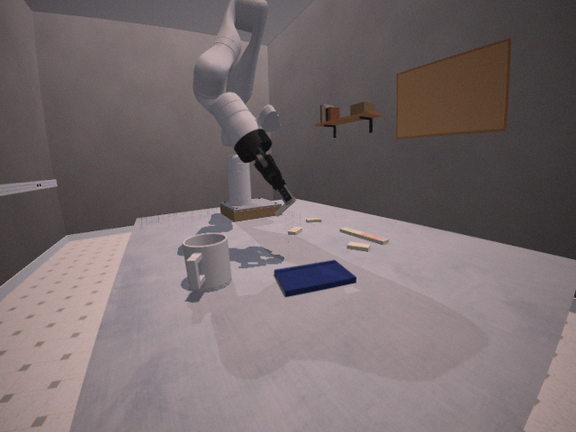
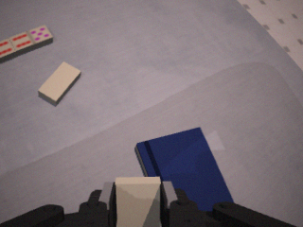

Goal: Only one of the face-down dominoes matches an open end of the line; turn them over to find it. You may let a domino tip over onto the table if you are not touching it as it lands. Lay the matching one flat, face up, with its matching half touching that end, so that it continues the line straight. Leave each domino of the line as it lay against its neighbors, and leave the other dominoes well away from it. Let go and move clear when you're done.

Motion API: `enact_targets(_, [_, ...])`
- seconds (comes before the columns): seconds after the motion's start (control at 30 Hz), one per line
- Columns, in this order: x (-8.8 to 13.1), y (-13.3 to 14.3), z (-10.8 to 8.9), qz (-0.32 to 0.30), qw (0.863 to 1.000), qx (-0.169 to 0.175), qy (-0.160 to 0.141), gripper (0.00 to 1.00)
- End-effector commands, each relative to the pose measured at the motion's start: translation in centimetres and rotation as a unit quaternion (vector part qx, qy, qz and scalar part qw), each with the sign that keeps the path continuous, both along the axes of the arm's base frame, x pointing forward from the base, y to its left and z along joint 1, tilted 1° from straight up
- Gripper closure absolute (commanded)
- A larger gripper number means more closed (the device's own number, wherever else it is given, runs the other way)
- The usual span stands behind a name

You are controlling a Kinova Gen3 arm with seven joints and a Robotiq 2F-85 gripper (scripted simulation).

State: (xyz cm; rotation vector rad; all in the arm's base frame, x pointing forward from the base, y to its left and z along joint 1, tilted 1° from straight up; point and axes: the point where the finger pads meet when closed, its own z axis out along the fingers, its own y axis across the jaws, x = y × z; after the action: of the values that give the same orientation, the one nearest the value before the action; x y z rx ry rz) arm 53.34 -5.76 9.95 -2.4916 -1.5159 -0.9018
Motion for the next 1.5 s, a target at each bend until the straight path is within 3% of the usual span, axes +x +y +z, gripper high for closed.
enact_targets(0.0, [-0.3, 0.2, -0.1, -0.043, 0.994, 0.078, -0.064, 0.71])
enact_targets(0.1, [-0.4, 0.1, -0.1, -0.070, 0.987, 0.117, -0.090, 0.71])
enact_targets(0.2, [-0.4, 0.0, -0.1, -0.080, 0.983, 0.131, -0.099, 0.71])
enact_targets(0.43, [-0.5, -0.3, -0.1, -0.141, 0.953, 0.218, -0.155, 0.71])
enact_targets(0.67, [-0.7, -0.5, -0.1, -0.186, 0.921, 0.280, -0.196, 0.71])
enact_targets(0.73, [-0.7, -0.5, -0.1, -0.186, 0.921, 0.280, -0.196, 0.71])
enact_targets(1.1, [-0.8, -0.7, -0.1, -0.223, 0.887, 0.333, -0.230, 0.71])
enact_targets(1.47, [-0.8, -0.9, -0.1, -0.231, 0.880, 0.342, -0.236, 0.71])
